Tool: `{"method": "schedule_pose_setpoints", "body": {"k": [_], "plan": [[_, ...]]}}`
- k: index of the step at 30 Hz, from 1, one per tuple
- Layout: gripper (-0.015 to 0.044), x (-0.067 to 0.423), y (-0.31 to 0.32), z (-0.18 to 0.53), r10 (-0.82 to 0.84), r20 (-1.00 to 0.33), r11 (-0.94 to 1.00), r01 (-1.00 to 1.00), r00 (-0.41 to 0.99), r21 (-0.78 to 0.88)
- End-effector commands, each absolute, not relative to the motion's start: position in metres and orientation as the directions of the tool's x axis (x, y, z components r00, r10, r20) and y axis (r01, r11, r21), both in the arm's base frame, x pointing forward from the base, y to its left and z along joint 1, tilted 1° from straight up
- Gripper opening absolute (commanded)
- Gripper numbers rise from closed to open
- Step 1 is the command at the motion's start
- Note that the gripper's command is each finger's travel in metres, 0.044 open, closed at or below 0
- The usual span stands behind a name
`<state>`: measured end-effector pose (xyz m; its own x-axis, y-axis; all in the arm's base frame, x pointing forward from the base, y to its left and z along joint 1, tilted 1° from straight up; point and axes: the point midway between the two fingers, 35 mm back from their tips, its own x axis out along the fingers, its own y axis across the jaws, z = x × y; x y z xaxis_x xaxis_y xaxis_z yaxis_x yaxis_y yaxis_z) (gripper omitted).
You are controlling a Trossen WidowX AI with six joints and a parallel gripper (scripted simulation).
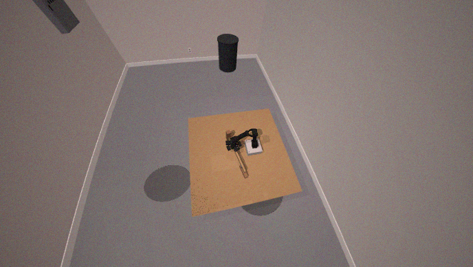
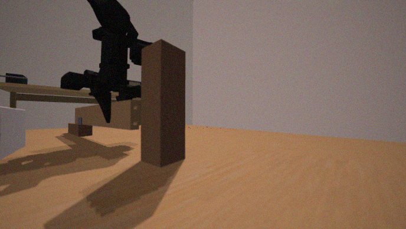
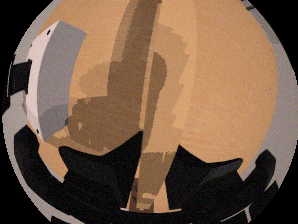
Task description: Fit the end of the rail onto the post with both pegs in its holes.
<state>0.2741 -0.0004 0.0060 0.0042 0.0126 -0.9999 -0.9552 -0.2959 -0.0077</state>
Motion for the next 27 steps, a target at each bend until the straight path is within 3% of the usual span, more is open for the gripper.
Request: {"method": "schedule_pose_setpoints", "body": {"k": [1,27], "plan": [[0.0000,0.2758,-0.0021,0.0071,0.013,-1.000,-0.298,-0.955,0.011,-0.015],[0.0000,0.2792,-0.0090,0.0066,0.013,-1.000,-0.298,-0.955,0.012,-0.015]]}}
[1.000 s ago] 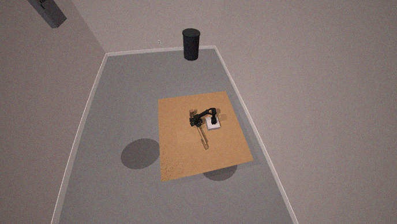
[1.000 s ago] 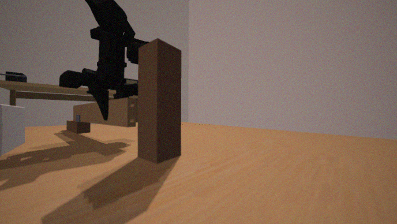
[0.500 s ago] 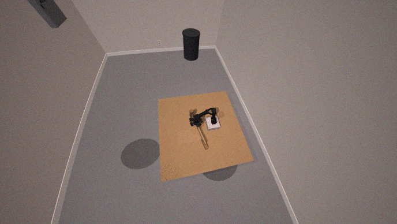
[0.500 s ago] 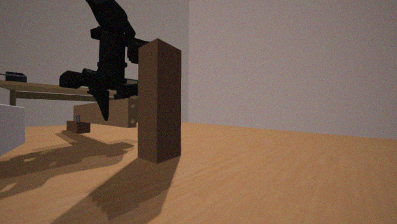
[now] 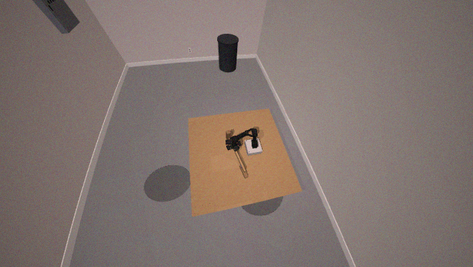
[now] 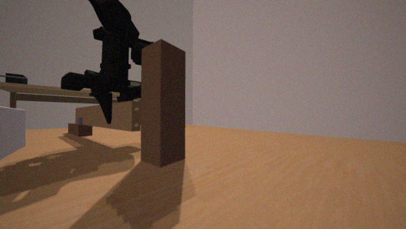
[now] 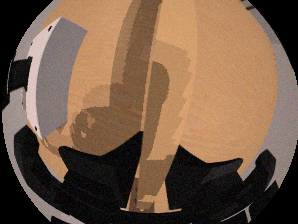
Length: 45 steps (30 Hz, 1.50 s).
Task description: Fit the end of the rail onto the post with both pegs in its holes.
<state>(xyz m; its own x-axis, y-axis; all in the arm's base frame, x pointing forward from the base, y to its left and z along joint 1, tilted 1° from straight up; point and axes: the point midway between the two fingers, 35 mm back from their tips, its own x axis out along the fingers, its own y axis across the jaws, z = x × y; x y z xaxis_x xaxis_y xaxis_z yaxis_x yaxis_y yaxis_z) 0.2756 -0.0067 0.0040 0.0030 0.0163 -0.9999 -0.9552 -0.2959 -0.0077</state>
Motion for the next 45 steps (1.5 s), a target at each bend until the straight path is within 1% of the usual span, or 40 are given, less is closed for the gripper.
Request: {"method": "schedule_pose_setpoints", "body": {"k": [1,45], "plan": [[0.0000,0.279,-0.009,0.007,0.013,-1.000,-0.298,-0.955,0.012,-0.015],[0.0000,0.285,-0.021,0.008,0.012,-1.000,-0.298,-0.955,0.012,-0.015]]}}
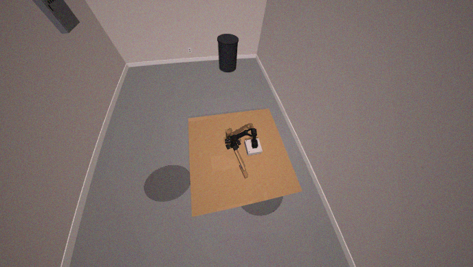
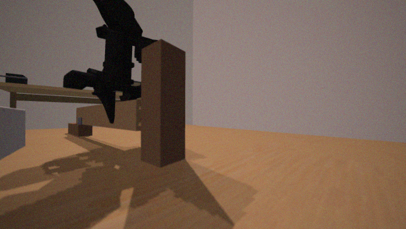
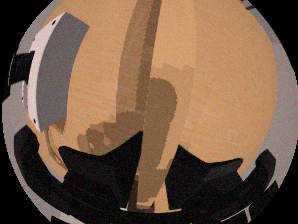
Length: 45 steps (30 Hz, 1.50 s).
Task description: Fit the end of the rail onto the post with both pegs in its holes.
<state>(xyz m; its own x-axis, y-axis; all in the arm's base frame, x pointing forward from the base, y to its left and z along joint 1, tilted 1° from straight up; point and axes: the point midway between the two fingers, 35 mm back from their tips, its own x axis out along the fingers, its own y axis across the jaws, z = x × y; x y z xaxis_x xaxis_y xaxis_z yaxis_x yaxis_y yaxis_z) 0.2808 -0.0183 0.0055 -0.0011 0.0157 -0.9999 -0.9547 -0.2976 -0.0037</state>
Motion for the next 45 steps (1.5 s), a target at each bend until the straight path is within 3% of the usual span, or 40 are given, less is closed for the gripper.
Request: {"method": "schedule_pose_setpoints", "body": {"k": [1,45], "plan": [[0.0000,0.285,-0.021,0.008,0.012,-1.000,-0.298,-0.955,0.012,-0.015],[0.0000,0.288,-0.034,0.008,0.011,-1.000,-0.298,-0.955,0.012,-0.015]]}}
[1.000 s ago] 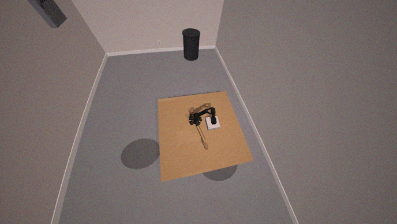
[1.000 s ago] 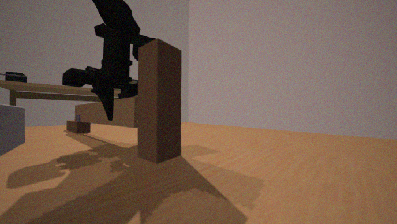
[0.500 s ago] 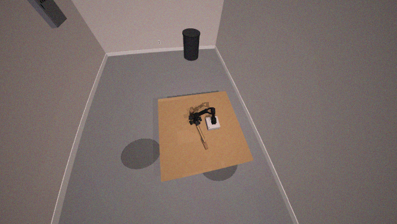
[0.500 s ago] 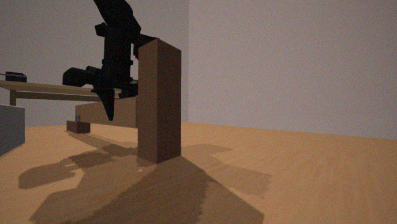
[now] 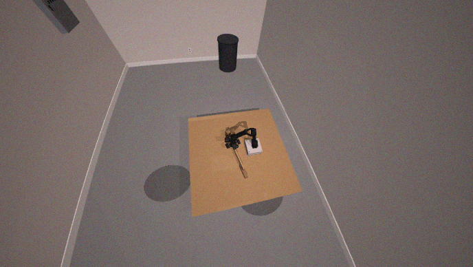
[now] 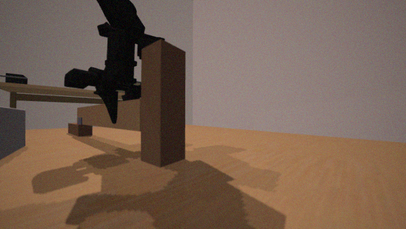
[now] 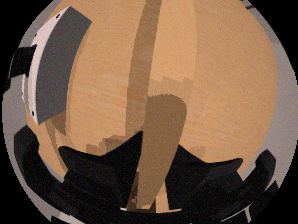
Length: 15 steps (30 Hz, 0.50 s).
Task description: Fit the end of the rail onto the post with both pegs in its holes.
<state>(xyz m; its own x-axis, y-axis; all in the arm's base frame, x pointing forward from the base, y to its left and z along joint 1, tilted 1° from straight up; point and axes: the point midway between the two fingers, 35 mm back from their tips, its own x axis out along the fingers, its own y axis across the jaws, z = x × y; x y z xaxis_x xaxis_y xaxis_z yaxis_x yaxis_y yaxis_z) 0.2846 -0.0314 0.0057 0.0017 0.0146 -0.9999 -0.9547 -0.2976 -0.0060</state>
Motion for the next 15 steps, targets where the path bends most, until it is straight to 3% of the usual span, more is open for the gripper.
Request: {"method": "schedule_pose_setpoints", "body": {"k": [1,15], "plan": [[0.0000,0.2884,-0.0345,0.0085,0.011,-1.000,-0.298,-0.955,0.012,-0.015],[0.0000,0.2897,-0.0385,0.0084,0.010,-1.000,-0.298,-0.955,0.012,-0.015]]}}
